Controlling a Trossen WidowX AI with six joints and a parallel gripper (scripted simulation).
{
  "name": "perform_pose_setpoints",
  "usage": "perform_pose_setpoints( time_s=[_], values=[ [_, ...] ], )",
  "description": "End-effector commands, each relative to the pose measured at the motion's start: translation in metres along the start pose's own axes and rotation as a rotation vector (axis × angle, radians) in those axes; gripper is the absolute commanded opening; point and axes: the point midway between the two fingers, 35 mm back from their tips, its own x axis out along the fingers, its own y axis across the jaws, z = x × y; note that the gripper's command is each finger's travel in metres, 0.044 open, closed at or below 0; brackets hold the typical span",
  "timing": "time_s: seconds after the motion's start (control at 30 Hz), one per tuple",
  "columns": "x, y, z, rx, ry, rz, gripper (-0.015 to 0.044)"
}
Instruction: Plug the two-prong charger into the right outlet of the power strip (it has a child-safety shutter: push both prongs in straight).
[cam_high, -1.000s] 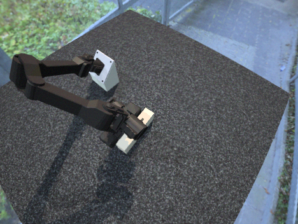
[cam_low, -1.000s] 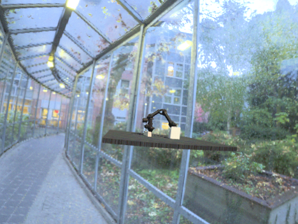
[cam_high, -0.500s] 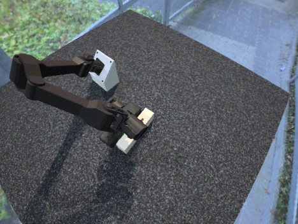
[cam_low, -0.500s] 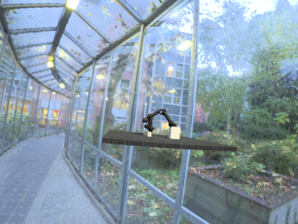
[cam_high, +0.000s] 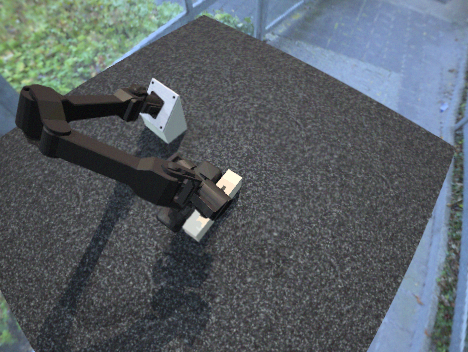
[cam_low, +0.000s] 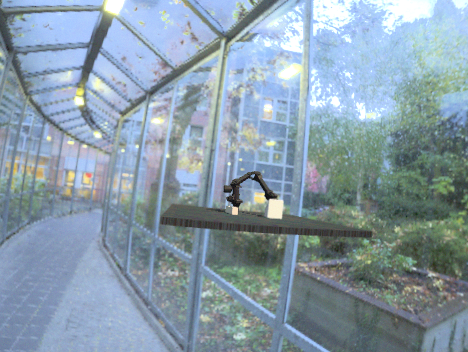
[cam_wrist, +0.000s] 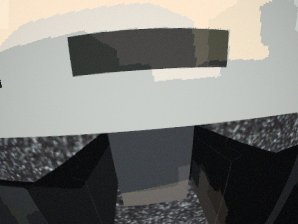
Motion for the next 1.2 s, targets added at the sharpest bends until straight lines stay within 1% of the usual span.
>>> perform_pose_setpoints(
  time_s=[0.0, 0.03, 0.33, 0.9, 1.17],
  values=[
    [-0.0037, -0.0015, 0.0074, 0.017, -0.024, -0.001, 0.0000],
    [0.0000, 0.0000, 0.0000, 0.000, 0.000, 0.000, 0.0000],
    [0.0000, 0.0000, 0.0000, 0.000, 0.000, 0.000, 0.0000],
    [0.0000, 0.0000, 0.0000, 0.000, 0.000, 0.000, 0.0440],
    [0.0001, 0.0000, -0.0019, 0.003, -0.003, 0.000, 0.0440]
  ],
)
